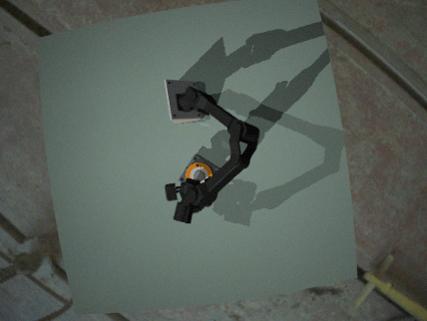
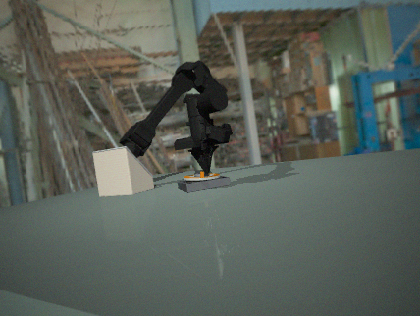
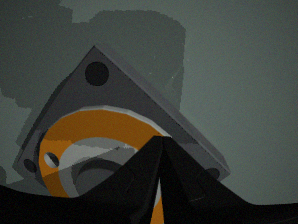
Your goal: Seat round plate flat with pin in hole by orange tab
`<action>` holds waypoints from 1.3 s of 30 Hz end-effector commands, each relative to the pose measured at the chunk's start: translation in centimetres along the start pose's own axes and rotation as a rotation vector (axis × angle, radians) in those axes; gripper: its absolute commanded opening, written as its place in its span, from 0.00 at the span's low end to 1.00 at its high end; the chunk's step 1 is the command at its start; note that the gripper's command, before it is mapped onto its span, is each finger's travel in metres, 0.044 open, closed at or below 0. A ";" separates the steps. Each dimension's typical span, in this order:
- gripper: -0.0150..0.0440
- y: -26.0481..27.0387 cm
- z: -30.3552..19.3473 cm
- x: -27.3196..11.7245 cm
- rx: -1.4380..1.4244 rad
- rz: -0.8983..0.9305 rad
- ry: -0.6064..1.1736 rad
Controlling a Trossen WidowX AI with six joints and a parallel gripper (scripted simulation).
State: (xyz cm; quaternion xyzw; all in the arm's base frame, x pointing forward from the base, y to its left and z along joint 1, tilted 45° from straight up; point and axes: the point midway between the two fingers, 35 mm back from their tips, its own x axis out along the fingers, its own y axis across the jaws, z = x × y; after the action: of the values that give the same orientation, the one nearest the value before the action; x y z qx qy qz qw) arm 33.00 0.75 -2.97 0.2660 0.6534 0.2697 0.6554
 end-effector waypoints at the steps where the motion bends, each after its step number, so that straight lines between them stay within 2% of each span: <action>1: 0.25 -0.6 -0.6 0.2 0.000 0.000 0.005; 39: 0.25 -2.0 -4.7 -0.1 0.001 -0.001 0.006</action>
State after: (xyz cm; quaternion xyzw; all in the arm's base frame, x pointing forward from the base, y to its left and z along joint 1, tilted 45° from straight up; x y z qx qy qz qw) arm 28.97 -0.83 -4.23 0.2676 0.6530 0.2691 0.6554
